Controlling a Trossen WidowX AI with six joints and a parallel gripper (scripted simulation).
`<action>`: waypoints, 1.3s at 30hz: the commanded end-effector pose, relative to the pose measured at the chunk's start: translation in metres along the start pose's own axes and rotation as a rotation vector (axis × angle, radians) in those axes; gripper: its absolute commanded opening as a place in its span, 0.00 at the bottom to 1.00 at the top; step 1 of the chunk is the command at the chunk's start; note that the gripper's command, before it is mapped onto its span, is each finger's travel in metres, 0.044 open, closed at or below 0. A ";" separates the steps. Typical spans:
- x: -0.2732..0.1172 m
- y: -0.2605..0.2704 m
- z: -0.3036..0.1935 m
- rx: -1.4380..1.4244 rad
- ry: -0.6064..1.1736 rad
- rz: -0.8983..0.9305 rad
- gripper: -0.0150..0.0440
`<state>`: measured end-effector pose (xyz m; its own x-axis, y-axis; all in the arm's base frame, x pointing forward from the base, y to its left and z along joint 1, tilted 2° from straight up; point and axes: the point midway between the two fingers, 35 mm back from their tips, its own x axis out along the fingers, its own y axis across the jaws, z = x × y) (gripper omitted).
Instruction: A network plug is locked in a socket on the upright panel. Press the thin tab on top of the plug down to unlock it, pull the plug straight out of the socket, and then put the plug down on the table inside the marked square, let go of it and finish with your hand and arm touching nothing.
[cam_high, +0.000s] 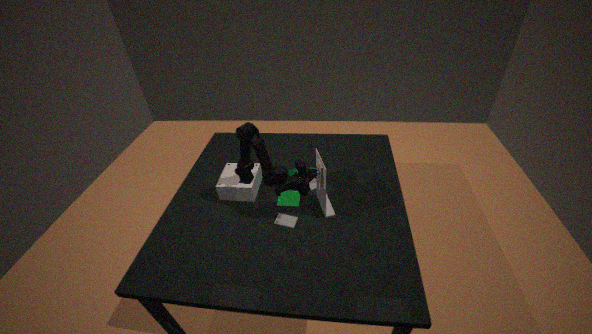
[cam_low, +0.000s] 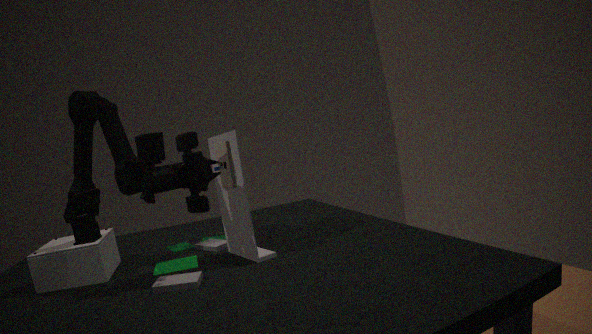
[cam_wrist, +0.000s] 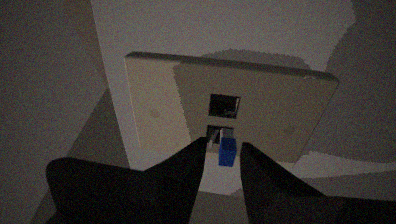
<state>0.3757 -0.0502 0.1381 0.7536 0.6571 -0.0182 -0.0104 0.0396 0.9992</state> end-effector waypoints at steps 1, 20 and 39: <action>0.001 0.000 0.002 0.001 -0.004 0.001 0.38; -0.002 0.000 0.001 0.001 -0.004 0.001 0.25; -0.017 0.000 -0.004 0.001 -0.005 0.000 0.25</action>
<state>0.3646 -0.0566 0.1390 0.7534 0.6574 -0.0167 -0.0120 0.0391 0.9992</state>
